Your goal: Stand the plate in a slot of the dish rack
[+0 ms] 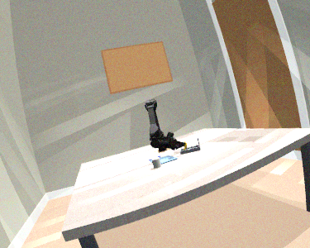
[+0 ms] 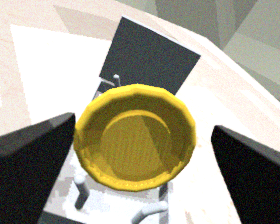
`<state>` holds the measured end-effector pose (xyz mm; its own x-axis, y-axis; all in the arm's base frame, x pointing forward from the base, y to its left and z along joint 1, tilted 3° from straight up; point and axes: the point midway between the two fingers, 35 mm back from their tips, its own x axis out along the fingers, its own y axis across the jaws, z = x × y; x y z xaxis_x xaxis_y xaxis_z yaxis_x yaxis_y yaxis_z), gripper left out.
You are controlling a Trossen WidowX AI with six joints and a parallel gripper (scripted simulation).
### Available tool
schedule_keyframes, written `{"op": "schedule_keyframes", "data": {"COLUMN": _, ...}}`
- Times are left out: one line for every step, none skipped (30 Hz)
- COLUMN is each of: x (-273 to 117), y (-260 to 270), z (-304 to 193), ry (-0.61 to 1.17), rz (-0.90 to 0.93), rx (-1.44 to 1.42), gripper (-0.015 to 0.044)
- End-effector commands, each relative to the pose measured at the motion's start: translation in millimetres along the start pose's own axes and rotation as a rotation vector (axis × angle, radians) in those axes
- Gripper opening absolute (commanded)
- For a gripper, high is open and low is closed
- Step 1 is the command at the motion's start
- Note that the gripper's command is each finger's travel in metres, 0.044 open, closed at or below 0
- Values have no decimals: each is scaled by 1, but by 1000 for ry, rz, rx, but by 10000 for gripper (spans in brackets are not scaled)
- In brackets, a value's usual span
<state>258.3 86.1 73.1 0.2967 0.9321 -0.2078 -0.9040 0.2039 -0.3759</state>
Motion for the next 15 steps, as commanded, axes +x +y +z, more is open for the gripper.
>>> {"op": "schedule_keyframes", "data": {"x": 0, "y": 0, "z": 0, "ry": 0, "rz": 0, "rx": 0, "gripper": 400}}
{"op": "schedule_keyframes", "data": {"x": 0, "y": 0, "z": 0, "ry": 0, "rz": 0, "rx": 0, "gripper": 400}}
{"op": "schedule_keyframes", "data": {"x": 0, "y": 0, "z": 0, "ry": 0, "rz": 0, "rx": 0, "gripper": 400}}
{"op": "schedule_keyframes", "data": {"x": 0, "y": 0, "z": 0, "ry": 1, "rz": 1, "rx": 4, "gripper": 400}}
{"op": "schedule_keyframes", "data": {"x": 1, "y": -1, "z": 1, "ry": 5, "rz": 5, "rx": 15, "gripper": 400}}
{"op": "schedule_keyframes", "data": {"x": 1, "y": -1, "z": 1, "ry": 11, "rz": 11, "rx": 33, "gripper": 400}}
{"op": "schedule_keyframes", "data": {"x": 2, "y": -2, "z": 2, "ry": 18, "rz": 18, "rx": 55, "gripper": 400}}
{"op": "schedule_keyframes", "data": {"x": 3, "y": -3, "z": 3, "ry": 25, "rz": 25, "rx": 77, "gripper": 400}}
{"op": "schedule_keyframes", "data": {"x": 3, "y": -4, "z": 5, "ry": 29, "rz": 29, "rx": 90, "gripper": 400}}
{"op": "schedule_keyframes", "data": {"x": 2, "y": -7, "z": 9, "ry": 27, "rz": 28, "rx": 89, "gripper": 400}}
{"op": "schedule_keyframes", "data": {"x": 0, "y": -9, "z": 13, "ry": 24, "rz": 26, "rx": 88, "gripper": 400}}
{"op": "schedule_keyframes", "data": {"x": -1, "y": -12, "z": 17, "ry": 22, "rz": 25, "rx": 87, "gripper": 400}}
{"op": "schedule_keyframes", "data": {"x": -2, "y": -14, "z": 22, "ry": 20, "rz": 23, "rx": 86, "gripper": 400}}
{"op": "schedule_keyframes", "data": {"x": -4, "y": -17, "z": 28, "ry": 16, "rz": 21, "rx": 84, "gripper": 400}}
{"op": "schedule_keyframes", "data": {"x": -7, "y": -22, "z": 39, "ry": 11, "rz": 17, "rx": 81, "gripper": 400}}
